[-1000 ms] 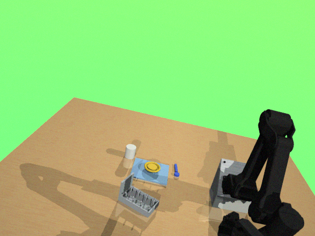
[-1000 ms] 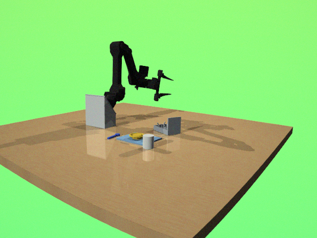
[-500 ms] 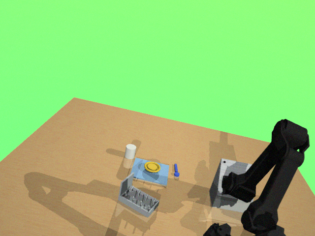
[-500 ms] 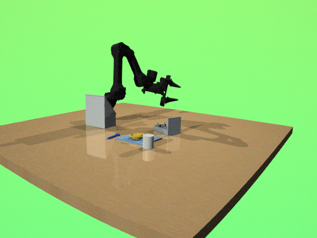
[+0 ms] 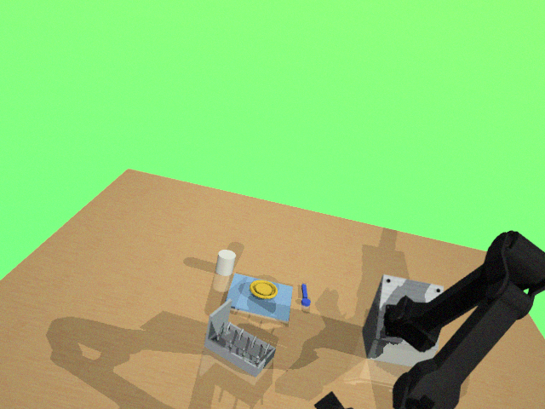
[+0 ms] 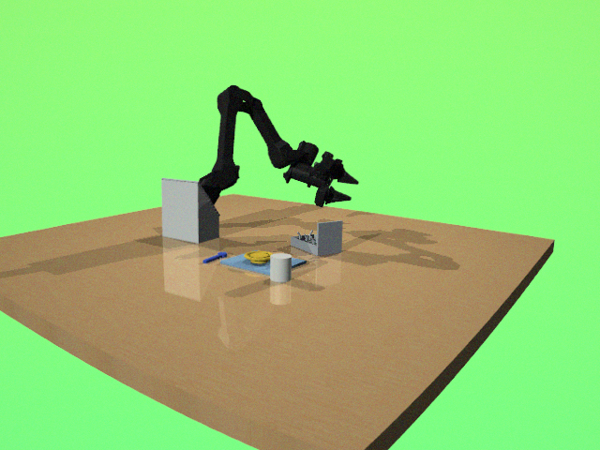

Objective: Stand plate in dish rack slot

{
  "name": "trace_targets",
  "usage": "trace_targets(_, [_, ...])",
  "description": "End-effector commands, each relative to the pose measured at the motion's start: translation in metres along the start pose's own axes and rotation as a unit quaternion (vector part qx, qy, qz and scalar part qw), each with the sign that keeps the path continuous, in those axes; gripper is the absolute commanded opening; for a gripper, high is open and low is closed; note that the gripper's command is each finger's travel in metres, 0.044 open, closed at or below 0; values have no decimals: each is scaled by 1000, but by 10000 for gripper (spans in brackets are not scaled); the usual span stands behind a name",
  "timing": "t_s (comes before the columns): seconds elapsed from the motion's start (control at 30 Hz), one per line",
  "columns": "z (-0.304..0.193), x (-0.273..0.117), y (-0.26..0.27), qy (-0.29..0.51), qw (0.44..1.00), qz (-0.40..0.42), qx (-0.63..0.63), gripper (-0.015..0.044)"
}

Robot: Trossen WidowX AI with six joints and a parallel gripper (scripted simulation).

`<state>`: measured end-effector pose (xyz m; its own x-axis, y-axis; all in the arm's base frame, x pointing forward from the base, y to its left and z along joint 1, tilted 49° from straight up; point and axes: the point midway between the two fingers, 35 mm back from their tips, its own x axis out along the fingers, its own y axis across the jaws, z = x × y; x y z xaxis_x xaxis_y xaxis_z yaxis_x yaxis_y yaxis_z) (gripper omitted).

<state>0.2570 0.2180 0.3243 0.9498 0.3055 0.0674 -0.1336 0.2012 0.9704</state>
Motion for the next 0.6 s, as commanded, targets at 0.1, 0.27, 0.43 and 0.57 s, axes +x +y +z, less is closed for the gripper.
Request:
trace_targets(0.1, [11, 31, -28, -1, 992, -61, -112, 400])
trace_targets(0.27, [23, 51, -52, 5, 978, -108, -180, 400])
trace_targets(0.43, [36, 68, -77, 19, 957, -158, -244, 400])
trace_targets(0.57, [49, 80, -99, 35, 935, -200, -289, 400])
